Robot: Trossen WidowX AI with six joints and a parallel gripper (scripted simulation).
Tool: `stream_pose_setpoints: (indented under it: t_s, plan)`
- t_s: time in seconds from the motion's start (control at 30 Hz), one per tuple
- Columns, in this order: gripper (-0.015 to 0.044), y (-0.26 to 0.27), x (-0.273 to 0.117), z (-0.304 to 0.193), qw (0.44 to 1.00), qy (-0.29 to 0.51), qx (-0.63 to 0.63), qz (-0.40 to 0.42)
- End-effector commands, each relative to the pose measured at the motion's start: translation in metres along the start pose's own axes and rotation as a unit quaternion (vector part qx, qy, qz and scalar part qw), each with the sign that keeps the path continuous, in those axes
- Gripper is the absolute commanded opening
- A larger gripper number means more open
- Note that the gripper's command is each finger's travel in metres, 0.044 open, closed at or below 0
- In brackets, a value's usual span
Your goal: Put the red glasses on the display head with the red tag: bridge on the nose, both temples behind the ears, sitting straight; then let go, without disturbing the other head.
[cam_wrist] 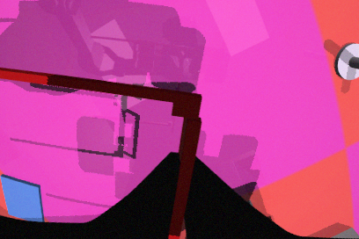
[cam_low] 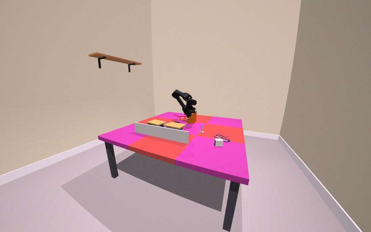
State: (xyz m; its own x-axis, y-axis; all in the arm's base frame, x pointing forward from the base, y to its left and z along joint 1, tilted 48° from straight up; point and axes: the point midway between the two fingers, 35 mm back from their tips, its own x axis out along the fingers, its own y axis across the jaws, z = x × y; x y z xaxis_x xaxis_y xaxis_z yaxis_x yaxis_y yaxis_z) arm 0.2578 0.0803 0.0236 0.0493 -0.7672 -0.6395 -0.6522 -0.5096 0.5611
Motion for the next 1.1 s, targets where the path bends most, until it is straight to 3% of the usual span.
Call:
stream_pose_setpoints:
  t_s: [0.0, 0.23, 0.47, 1.07]
  plan:
    - [0.0, -0.014, -0.009, 0.007, 0.994, 0.039, -0.101, 0.003]
    - [0.0, -0.035, -0.021, 0.024, 0.955, 0.105, -0.275, 0.024]
    - [0.0, -0.056, -0.033, 0.045, 0.882, 0.168, -0.436, 0.058]
    - [0.0, -0.1, -0.059, 0.113, 0.58, 0.292, -0.734, 0.2]
